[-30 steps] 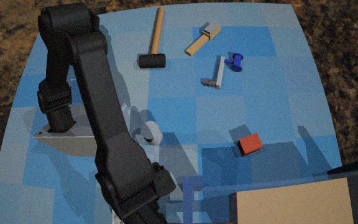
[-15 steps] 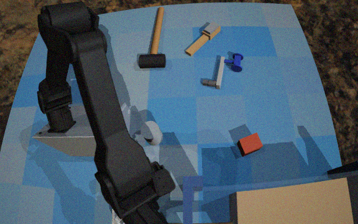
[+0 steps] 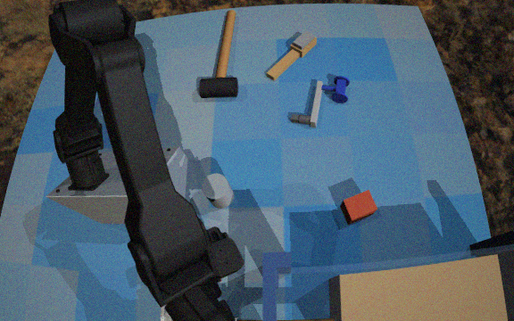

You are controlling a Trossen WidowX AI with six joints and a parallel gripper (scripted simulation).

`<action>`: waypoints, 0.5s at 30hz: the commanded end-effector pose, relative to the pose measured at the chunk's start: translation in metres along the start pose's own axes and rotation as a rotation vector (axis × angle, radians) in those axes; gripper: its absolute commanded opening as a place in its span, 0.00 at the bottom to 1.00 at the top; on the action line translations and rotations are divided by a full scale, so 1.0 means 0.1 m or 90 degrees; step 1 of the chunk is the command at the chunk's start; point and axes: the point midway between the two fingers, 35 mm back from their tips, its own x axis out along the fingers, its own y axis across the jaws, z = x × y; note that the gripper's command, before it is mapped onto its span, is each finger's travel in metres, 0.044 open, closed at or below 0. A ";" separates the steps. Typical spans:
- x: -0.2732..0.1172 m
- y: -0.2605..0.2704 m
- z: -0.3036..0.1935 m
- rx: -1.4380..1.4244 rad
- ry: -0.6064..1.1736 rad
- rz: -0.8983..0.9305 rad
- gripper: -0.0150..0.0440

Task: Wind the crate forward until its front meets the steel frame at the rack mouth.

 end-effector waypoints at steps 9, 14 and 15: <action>0.02 0.19 -0.18 0.005 0.007 0.010 0.25; 0.02 0.23 -0.25 0.006 0.008 0.010 0.25; 0.02 0.25 -0.27 0.006 0.008 0.010 0.25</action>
